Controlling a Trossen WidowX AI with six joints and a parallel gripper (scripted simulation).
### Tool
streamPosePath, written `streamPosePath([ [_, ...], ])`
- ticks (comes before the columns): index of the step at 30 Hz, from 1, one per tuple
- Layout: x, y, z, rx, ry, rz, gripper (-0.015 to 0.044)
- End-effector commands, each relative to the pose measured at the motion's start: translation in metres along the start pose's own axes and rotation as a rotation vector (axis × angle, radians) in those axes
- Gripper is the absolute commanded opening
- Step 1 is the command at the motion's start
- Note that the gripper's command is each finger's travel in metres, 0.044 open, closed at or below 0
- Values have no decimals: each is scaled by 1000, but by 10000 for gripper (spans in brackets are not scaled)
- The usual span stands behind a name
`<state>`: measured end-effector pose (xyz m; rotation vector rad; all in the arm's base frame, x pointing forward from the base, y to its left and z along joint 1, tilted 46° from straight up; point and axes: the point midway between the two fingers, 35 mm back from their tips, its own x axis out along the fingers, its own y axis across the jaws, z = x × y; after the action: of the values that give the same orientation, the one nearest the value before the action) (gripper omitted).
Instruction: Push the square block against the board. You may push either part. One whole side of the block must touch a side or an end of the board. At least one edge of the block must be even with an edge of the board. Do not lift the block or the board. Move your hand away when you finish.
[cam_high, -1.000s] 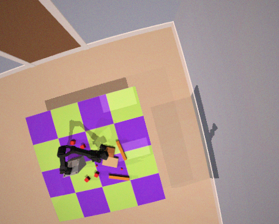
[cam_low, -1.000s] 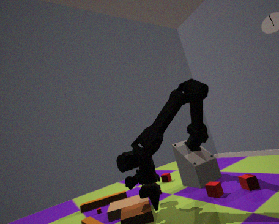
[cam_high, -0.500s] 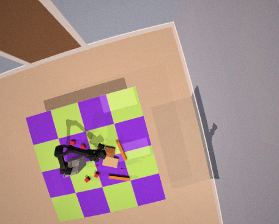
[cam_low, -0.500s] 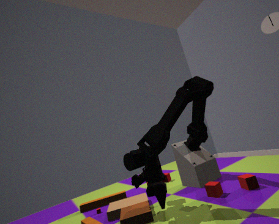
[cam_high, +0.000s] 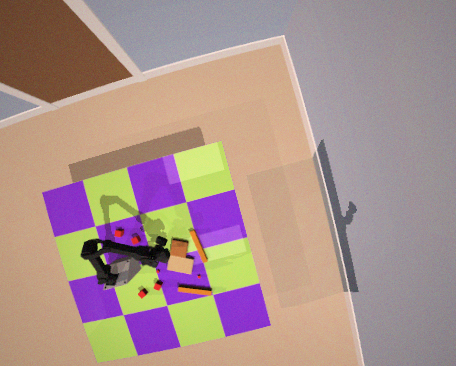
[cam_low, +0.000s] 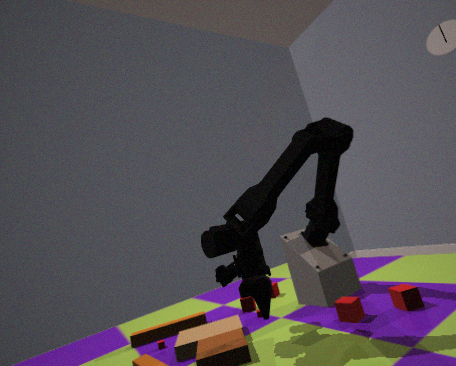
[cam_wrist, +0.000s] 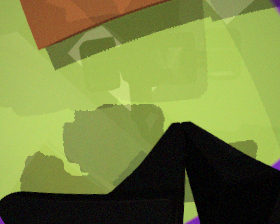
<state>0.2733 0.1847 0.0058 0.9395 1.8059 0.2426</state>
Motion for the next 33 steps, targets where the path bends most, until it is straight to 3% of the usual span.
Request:
streamPosePath([
  [1,-14,3,-1,-11,2,5,0],
  [6,-14,-6,6,-57,0,2,0],
  [17,-14,-81,44,-410,-2,-1,0],
  [25,-14,-86,45,-431,-1,0,0],
  [30,38,-85,45,-430,0,3,0],
  [33,41,-86,44,-430,1,3,0],
])
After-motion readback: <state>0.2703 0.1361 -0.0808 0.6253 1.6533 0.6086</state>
